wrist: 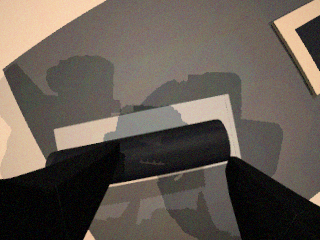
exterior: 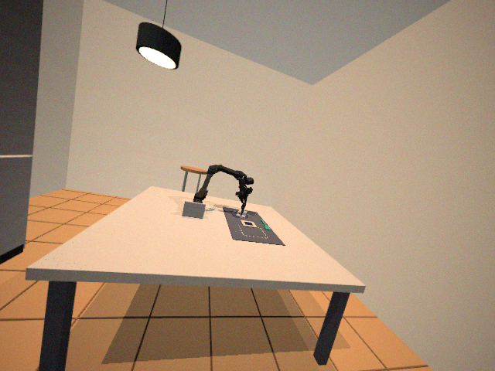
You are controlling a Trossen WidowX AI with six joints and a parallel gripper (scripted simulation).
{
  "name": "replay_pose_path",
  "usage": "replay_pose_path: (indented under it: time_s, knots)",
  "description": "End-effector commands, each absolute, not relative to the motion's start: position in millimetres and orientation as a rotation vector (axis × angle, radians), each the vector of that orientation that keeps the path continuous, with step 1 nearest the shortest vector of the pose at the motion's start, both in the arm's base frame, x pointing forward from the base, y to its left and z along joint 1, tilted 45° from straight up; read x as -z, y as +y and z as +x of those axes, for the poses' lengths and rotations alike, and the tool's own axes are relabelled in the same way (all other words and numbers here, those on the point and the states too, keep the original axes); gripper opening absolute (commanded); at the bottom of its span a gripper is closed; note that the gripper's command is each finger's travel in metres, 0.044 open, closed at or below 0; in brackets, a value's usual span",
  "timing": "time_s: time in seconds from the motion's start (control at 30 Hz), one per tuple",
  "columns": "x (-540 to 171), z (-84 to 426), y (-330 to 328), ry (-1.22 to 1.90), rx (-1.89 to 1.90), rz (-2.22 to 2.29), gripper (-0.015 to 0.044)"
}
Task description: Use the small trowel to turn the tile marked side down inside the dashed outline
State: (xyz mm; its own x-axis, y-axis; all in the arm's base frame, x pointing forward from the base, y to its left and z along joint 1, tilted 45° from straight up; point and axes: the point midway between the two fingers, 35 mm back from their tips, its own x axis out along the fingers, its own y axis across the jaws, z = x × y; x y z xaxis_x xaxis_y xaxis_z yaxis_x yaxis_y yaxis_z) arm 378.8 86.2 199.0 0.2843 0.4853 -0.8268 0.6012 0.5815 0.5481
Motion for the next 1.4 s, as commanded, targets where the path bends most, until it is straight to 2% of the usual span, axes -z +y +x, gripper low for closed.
replay_pose_path:
  time_s: [0.0,0.37,1.37]
  knots:
    - [-198.3,376.7,87.9,1.298,0.022,0.905,0.0300]
    - [-205.9,367.0,119.4,1.252,-0.171,0.680,0.0300]
    - [-193.5,356.7,115.1,0.807,-0.472,-0.156,0.0300]
